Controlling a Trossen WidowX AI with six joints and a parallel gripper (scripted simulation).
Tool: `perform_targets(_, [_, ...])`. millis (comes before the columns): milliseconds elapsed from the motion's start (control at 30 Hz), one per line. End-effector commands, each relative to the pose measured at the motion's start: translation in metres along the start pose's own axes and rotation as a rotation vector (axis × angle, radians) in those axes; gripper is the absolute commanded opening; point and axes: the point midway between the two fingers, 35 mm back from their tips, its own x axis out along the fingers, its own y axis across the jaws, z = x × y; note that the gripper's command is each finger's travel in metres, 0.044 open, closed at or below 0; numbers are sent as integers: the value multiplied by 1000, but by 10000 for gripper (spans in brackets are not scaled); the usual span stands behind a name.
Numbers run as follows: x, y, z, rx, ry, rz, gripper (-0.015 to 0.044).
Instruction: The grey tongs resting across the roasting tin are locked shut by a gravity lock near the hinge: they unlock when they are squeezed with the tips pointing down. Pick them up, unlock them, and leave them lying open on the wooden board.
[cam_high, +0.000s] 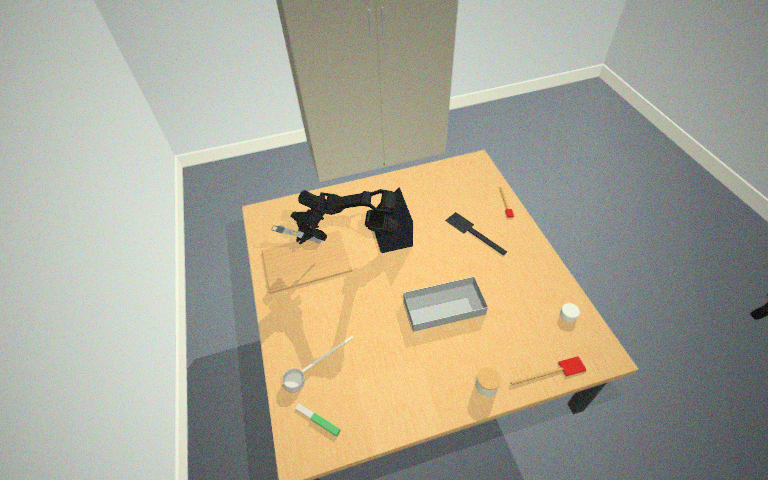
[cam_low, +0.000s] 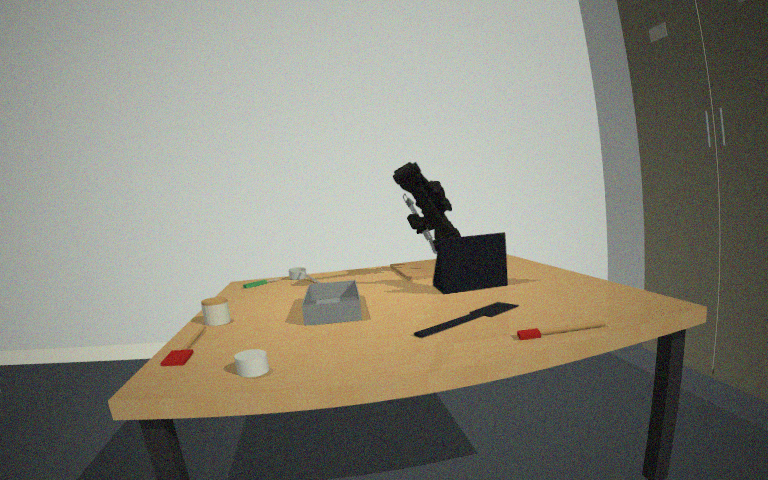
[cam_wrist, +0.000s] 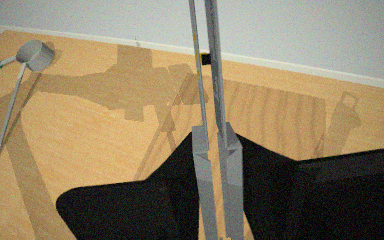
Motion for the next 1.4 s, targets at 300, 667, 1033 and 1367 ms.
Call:
perform_targets(300, [23,-17,0,108,129,-55,-150])
perform_targets(667, [41,-19,-10,155,302,-78,-150])
perform_targets(1033, [51,-13,-22,138,507,-76,-150])
perform_targets(1367, [54,-4,-32,62,704,-53,-150])
